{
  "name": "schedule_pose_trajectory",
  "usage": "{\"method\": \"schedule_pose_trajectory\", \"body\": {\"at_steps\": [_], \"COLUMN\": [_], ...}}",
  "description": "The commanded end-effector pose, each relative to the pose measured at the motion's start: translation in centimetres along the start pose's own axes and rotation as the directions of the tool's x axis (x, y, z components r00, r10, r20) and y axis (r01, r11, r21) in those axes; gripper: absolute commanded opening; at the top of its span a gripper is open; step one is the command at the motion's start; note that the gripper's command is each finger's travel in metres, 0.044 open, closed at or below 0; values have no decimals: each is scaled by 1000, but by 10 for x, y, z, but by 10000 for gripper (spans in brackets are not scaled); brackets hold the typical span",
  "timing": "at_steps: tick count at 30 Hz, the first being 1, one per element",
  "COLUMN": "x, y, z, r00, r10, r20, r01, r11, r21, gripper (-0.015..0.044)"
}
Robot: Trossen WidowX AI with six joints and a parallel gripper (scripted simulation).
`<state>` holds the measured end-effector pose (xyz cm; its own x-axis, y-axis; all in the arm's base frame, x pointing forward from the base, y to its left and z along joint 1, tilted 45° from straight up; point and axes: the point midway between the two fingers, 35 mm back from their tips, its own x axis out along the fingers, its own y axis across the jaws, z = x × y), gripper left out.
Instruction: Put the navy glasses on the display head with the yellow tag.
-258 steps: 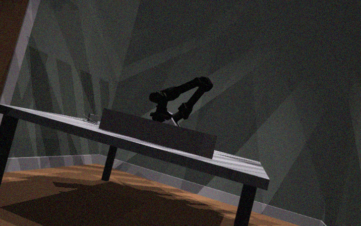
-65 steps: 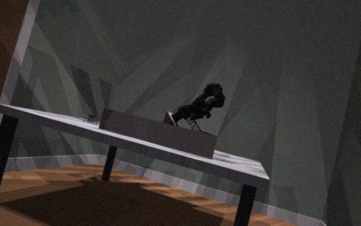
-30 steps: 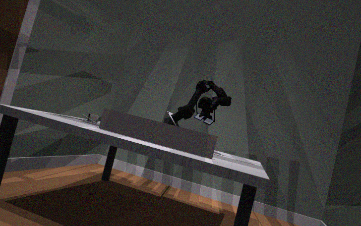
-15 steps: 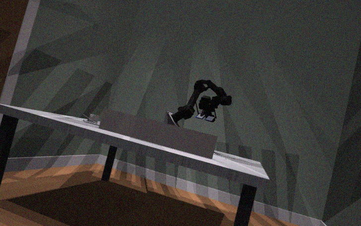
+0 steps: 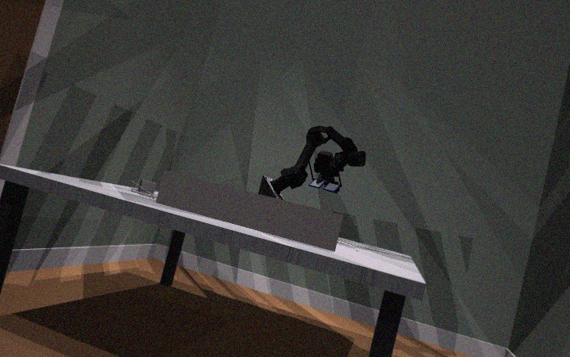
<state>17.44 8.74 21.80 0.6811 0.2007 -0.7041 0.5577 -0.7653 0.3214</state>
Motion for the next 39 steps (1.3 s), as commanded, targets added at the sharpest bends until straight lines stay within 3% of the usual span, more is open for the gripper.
{"method": "schedule_pose_trajectory", "body": {"at_steps": [1, 10, 17, 39], "x": [0, 1, 19, 93], "y": [0, 0, 2, 21], "z": [0, 0, 3, 38], "r00": [1000, 1000, 996, 904], "r10": [-1, -2, -34, -251], "r20": [0, 3, 88, 347], "r01": [1, 2, 41, 345], "r11": [1000, 1000, 995, 907], "r21": [-6, -8, -86, -241], "gripper": [0, 0, 0, 0]}}
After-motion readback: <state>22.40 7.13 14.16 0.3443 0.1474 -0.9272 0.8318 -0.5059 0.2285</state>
